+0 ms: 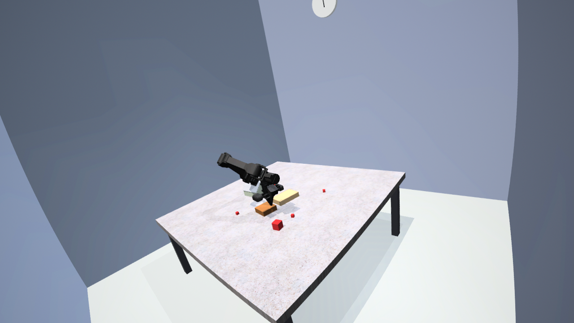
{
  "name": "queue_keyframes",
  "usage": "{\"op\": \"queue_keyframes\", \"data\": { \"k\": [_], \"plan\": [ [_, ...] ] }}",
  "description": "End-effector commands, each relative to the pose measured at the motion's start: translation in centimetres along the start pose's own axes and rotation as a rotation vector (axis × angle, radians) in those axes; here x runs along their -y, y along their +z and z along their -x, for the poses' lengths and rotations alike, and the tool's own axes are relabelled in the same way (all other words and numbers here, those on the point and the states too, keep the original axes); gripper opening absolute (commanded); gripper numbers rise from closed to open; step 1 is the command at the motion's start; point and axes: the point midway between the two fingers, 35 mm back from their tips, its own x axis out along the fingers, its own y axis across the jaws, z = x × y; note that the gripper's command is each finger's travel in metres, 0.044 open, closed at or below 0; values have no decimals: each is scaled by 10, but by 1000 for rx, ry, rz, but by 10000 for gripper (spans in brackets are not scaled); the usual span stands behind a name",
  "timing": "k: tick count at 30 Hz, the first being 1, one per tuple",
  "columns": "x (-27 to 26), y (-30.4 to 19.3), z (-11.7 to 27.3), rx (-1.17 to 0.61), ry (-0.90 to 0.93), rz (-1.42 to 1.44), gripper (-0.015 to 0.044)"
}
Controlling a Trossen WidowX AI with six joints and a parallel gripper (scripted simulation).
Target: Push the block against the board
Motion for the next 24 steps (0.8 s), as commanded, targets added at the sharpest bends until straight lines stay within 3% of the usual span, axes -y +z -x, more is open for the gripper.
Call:
{"op": "queue_keyframes", "data": {
  "k": [1,6,24],
  "plan": [
    [1,3,-2,3,-7,21,0],
    [3,3,-54,4,-11,21,0],
    [3,-13,-54,3,-10,21,0]
  ]
}}
